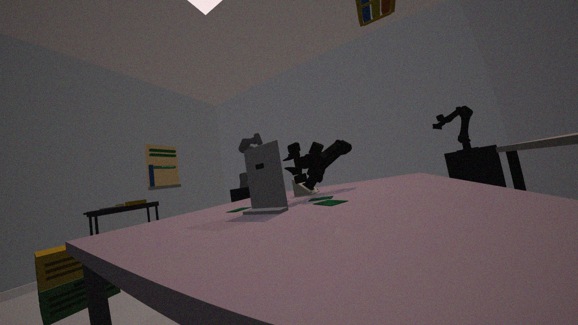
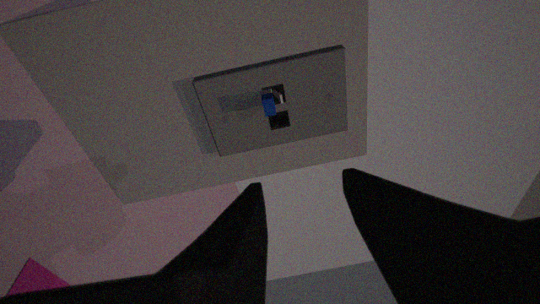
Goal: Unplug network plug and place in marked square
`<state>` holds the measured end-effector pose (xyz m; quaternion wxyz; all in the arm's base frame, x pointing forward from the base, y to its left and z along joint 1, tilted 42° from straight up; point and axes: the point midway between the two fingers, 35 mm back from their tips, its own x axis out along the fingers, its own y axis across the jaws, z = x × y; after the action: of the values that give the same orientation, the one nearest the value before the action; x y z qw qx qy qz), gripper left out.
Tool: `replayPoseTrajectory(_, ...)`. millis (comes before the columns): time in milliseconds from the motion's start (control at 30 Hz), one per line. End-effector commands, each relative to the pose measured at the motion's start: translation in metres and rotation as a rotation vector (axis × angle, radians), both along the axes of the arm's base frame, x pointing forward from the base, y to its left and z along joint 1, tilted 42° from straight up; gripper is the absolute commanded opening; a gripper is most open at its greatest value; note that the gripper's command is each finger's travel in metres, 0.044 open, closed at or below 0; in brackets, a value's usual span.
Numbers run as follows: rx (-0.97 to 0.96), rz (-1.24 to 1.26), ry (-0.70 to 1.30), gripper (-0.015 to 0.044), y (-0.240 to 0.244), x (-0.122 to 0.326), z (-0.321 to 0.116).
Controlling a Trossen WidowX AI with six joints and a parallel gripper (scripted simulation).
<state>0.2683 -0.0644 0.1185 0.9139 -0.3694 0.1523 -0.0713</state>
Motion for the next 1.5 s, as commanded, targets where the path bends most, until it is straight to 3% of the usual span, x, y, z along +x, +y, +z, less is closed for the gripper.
replayPoseTrajectory(0,-0.060,-0.010,0.032,0.0156,-0.004,-0.008,-0.012)
replayPoseTrajectory(1467,-0.058,-0.008,0.031,0.0156,-0.009,0.058,-0.017)
